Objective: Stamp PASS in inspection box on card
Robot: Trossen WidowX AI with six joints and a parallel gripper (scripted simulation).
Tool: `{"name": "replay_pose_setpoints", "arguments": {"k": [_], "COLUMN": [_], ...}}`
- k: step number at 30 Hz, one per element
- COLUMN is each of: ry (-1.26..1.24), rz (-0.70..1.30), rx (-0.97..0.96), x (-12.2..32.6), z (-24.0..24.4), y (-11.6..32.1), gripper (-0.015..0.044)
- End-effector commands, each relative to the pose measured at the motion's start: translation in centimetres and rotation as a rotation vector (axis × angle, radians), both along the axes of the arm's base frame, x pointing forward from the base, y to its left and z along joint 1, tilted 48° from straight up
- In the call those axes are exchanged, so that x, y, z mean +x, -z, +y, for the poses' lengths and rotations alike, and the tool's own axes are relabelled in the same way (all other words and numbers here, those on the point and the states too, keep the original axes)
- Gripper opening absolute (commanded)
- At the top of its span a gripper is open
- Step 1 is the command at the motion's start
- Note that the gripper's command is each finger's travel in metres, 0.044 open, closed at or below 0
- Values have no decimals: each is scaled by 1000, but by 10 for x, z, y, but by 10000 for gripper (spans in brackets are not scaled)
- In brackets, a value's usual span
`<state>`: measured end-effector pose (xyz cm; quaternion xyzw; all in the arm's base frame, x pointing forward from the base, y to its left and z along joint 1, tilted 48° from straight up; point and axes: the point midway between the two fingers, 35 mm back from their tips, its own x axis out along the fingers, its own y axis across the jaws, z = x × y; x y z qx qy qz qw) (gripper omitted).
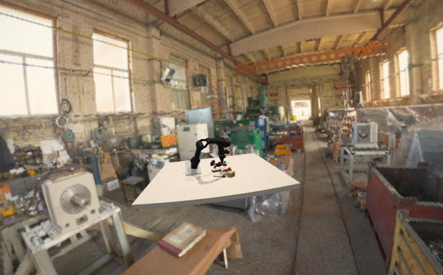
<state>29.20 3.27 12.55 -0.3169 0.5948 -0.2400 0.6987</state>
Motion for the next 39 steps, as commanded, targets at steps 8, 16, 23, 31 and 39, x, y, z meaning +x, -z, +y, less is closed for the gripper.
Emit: {"name": "replay_pose_setpoints", "arguments": {"k": [8,16,23,31,39], "ry": [-2,-2,-2,-2,-2], "rz": [-5,-5,-5,-6,-6], "rx": [-1,0,0,1,1], "x": [42,43,45,46,47], "z": [17,15,12,8,5], "y": [14,16,19,23,26], "gripper": [0,0,0,0,0]}}
